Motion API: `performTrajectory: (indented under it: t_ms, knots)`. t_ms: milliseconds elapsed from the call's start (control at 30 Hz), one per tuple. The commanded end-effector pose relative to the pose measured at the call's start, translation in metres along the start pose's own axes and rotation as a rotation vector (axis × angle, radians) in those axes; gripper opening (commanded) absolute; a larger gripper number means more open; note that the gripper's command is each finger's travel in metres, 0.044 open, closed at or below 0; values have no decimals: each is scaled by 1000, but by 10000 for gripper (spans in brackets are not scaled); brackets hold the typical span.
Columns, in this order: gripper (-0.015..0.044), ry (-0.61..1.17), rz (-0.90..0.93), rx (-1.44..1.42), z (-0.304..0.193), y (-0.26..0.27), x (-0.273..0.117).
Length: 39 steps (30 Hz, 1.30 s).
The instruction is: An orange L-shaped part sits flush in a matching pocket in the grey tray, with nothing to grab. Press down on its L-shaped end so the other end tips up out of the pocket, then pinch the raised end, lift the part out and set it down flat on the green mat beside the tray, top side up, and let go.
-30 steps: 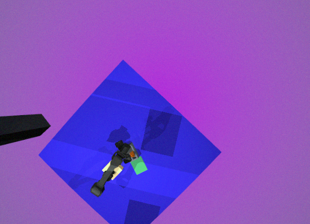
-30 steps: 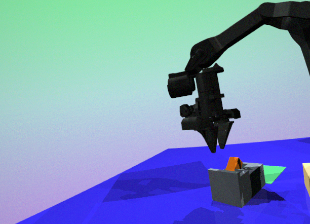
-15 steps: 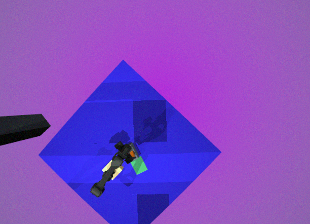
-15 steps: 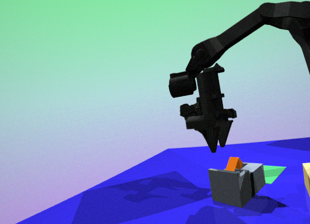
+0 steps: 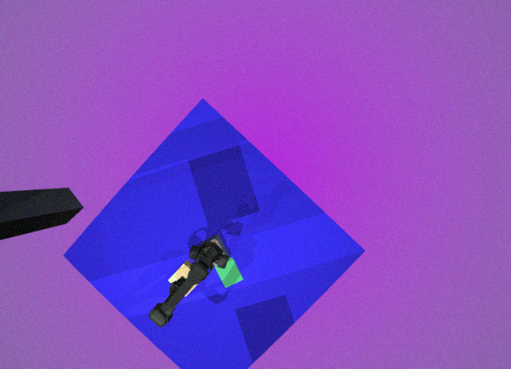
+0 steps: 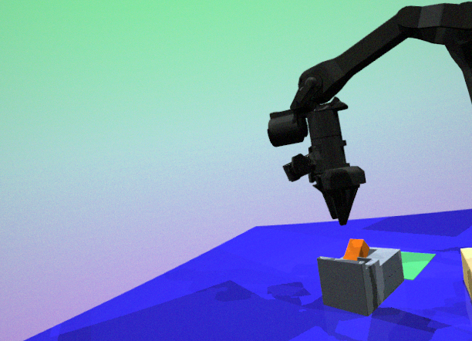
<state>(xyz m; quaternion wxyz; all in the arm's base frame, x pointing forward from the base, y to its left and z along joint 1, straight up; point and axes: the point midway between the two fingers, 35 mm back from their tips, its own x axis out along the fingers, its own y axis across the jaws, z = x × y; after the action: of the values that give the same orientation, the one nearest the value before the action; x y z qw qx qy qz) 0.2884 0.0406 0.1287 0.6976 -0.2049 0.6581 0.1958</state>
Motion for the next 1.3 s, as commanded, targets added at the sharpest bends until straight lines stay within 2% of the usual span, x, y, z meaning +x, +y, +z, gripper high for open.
performTrajectory:
  t_ms: [0, 567, 800, 1267]
  knots:
    - [280, 17, 14, -718, -28, -24, 0]
    - [280, 17, 15, -755, -29, -24, 1]
    - [280, 17, 15, -755, -29, -24, 30]
    - [280, 17, 15, -755, -29, -24, 46]
